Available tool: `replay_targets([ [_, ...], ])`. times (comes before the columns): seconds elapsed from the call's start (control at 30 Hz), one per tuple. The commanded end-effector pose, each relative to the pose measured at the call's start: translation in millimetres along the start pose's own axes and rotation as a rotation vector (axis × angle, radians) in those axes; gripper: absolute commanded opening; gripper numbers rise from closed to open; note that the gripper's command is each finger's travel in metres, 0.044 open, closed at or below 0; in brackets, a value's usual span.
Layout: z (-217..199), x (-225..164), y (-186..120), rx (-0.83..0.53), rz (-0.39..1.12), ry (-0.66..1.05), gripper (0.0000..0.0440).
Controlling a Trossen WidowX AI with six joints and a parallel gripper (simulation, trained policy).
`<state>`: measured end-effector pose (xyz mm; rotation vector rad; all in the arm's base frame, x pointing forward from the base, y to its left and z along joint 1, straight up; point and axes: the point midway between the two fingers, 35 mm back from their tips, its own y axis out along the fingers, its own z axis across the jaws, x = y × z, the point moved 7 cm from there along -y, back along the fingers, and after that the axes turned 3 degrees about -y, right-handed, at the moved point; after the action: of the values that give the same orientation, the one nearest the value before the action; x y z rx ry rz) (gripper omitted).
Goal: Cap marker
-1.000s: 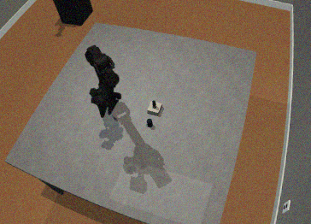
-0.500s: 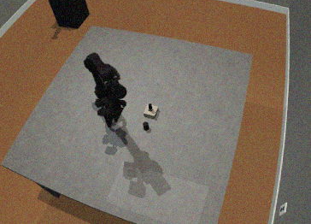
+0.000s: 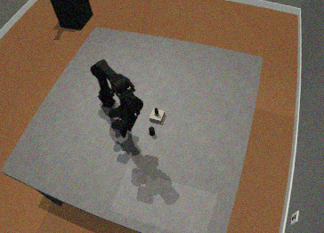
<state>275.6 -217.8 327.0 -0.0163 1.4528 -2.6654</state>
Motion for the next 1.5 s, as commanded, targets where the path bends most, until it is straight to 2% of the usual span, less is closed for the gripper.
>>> replay_targets([
  [0.0,-5.5,-8.9,6.5,-0.028,-0.001,0.001,0.032],
  [0.8,-48.4,-54.2,48.1,-0.205,-0.03,0.001,0.0319],
  [1.47,-91.6,-76.1,68.9,-0.38,-0.075,-0.015,0.0318],
])
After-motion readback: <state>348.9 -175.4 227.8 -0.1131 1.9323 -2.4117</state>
